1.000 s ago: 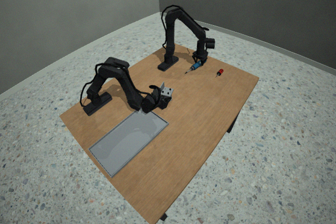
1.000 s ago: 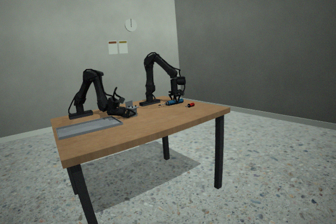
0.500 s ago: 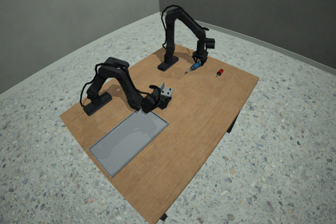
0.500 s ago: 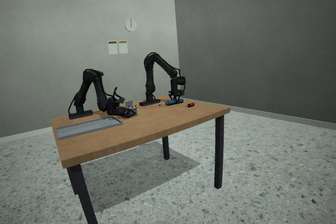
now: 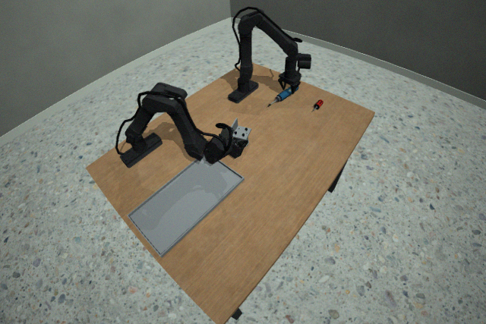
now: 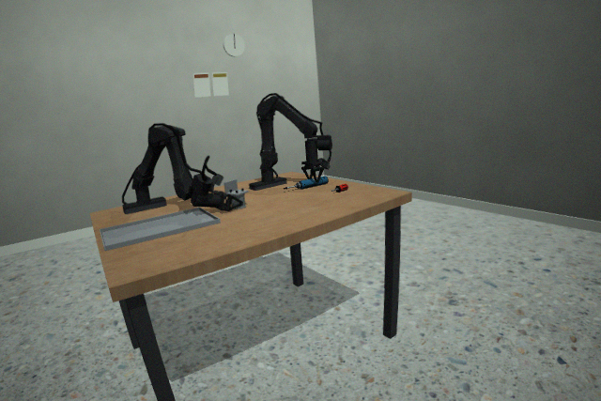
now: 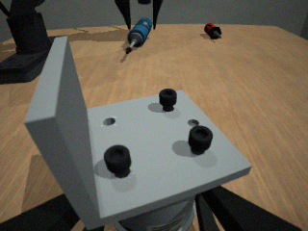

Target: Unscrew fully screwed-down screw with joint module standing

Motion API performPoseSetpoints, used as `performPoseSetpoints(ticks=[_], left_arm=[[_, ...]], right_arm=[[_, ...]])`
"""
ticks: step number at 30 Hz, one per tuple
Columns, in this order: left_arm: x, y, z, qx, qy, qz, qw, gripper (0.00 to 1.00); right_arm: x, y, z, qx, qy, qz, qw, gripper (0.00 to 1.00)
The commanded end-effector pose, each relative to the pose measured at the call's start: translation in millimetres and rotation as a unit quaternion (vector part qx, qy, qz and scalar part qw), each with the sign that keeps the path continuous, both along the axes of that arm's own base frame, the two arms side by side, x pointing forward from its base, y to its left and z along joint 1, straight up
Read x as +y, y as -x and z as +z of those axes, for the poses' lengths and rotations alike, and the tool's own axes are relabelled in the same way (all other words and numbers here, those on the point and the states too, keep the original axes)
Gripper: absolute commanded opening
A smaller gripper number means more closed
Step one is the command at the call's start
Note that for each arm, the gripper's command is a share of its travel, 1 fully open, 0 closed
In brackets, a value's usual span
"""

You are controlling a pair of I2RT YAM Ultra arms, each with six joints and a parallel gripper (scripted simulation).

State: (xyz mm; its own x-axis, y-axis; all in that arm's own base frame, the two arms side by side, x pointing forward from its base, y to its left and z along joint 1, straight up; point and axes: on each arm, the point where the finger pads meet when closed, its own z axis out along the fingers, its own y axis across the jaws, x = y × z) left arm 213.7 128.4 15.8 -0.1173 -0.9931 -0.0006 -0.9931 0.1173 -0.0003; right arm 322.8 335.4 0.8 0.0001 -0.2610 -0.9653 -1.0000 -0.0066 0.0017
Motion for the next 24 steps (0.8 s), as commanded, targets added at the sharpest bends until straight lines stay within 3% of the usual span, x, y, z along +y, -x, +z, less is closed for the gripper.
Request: performPoseSetpoints(ticks=[1, 24], left_arm=[[1.6, -7.5, 21.4, -0.017, -0.008, -0.006, 1.000, 0.65], [2.2, -5.2, 53.0, -0.016, -0.009, -0.005, 1.000, 0.65]], right_arm=[[-0.9, -3.6, 15.3, -0.011, -0.011, 0.000, 1.000, 0.59], [-0.9, -3.6, 15.3, -0.011, -0.011, 0.000, 1.000, 0.59]])
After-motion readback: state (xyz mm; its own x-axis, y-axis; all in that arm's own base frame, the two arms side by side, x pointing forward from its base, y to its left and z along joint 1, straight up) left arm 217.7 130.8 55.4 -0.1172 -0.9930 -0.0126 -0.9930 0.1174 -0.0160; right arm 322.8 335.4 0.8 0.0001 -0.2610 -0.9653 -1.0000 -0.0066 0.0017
